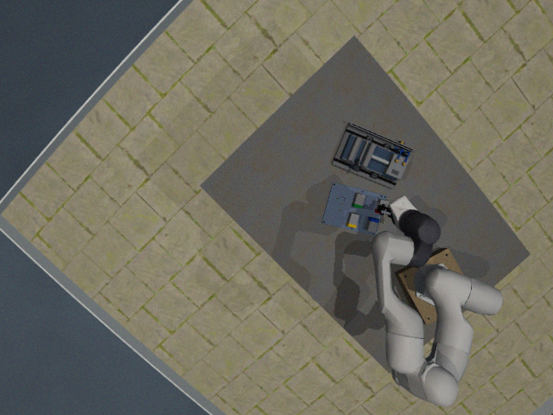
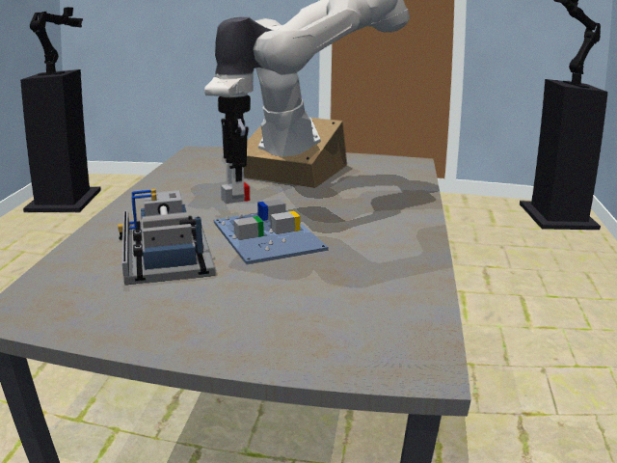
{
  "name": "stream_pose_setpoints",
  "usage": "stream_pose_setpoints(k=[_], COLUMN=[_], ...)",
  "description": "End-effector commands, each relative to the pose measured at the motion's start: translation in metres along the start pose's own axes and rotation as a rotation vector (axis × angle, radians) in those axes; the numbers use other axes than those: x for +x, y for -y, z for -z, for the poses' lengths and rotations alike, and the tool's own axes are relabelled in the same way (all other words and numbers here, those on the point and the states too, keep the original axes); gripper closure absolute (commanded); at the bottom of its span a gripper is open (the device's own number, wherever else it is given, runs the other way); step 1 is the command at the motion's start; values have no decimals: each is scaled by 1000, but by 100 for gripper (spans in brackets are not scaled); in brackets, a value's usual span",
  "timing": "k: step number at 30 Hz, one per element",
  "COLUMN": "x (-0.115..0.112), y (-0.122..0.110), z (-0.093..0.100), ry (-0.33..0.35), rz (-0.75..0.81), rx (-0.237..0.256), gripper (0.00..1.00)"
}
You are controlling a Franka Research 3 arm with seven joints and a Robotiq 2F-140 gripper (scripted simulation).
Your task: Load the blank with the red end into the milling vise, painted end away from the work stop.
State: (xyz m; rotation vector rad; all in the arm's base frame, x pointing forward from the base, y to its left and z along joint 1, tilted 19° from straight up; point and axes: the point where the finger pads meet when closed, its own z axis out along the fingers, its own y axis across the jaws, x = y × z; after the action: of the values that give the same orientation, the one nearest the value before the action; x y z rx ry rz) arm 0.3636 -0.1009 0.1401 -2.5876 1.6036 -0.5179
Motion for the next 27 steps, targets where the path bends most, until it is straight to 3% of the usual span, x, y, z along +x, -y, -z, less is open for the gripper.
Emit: stream_pose_setpoints(k=[1, 5, 10, 22, 27], x=[-3, -3, -2, -2, -3], y=[-3, -3, -2, -2, -3], z=[1, 1, 30, 30, 74], ry=[8, 8, 8, 8, 8], rz=[-22, -22, -22, -22, -22], rx=[-8, -8, -8, -8, -8], gripper=[100, 100, 100, 100, 100])
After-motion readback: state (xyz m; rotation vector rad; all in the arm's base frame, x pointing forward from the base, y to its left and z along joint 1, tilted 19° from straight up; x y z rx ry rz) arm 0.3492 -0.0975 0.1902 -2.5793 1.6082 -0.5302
